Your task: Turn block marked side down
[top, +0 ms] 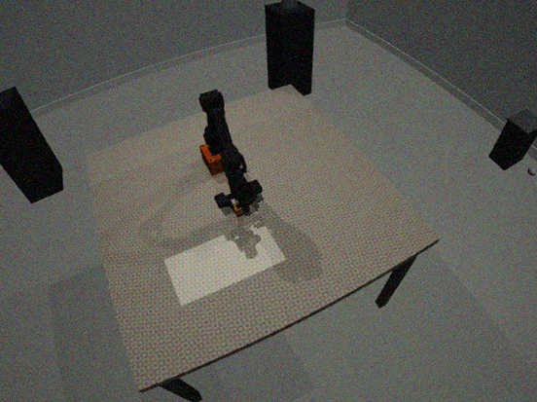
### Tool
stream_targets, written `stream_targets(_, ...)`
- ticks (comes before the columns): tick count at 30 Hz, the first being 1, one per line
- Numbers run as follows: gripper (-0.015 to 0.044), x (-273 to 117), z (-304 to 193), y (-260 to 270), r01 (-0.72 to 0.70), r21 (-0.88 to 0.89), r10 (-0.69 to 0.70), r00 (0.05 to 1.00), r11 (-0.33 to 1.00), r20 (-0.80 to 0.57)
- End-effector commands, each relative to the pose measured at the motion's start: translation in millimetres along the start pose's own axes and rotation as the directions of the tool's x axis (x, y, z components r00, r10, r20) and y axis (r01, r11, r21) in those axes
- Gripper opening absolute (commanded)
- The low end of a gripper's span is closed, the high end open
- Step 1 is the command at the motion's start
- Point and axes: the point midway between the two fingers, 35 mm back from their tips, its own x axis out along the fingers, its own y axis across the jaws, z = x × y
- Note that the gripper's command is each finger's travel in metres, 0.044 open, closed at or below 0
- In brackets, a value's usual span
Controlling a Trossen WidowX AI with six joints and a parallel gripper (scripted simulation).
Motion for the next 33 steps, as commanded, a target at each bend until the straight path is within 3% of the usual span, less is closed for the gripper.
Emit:
stream_targets(1, 0.0000, -0.7, 1.7, 0.4, -0.005, -0.001, 0.005, 0.997, 1.000, 0.072)
stream_targets(23, 0.0000, -1.3, -5.2, 0.3, -0.003, -0.006, 0.005, 0.909, 1.000, 0.417)
stream_targets(33, 0.0000, 1.7, -4.2, 0.2, -0.002, -0.006, 0.005, 0.890, 1.000, 0.455)
